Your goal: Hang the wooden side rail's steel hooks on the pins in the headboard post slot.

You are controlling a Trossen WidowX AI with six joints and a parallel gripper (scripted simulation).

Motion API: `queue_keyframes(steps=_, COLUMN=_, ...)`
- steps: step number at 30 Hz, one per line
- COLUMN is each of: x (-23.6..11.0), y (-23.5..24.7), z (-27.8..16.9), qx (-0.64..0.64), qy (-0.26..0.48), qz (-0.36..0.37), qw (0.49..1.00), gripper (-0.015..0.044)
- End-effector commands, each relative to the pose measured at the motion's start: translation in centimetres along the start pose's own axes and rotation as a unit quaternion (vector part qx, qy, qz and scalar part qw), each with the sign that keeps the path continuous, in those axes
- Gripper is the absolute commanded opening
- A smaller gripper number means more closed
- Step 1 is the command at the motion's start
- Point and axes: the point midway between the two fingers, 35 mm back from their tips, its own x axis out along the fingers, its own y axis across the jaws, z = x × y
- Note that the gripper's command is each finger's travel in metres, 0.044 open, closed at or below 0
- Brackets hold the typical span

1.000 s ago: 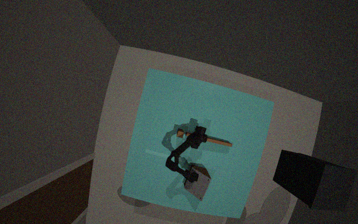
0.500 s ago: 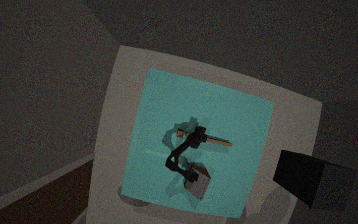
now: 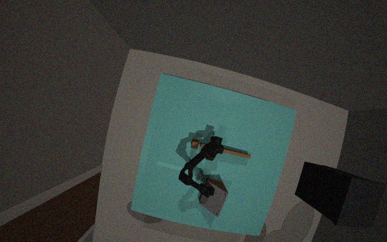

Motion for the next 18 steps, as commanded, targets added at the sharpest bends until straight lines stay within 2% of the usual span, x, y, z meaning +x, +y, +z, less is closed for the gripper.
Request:
queue_keyframes(steps=1, x=-0.33, y=0.15, z=-0.04, qx=0.001, qy=-0.001, qz=0.006, qw=1.000, gripper=0.0000)
queue_keyframes(steps=18, x=-0.32, y=0.14, z=-0.22, qx=0.001, qy=-0.001, qz=0.006, qw=1.000, gripper=0.0000)
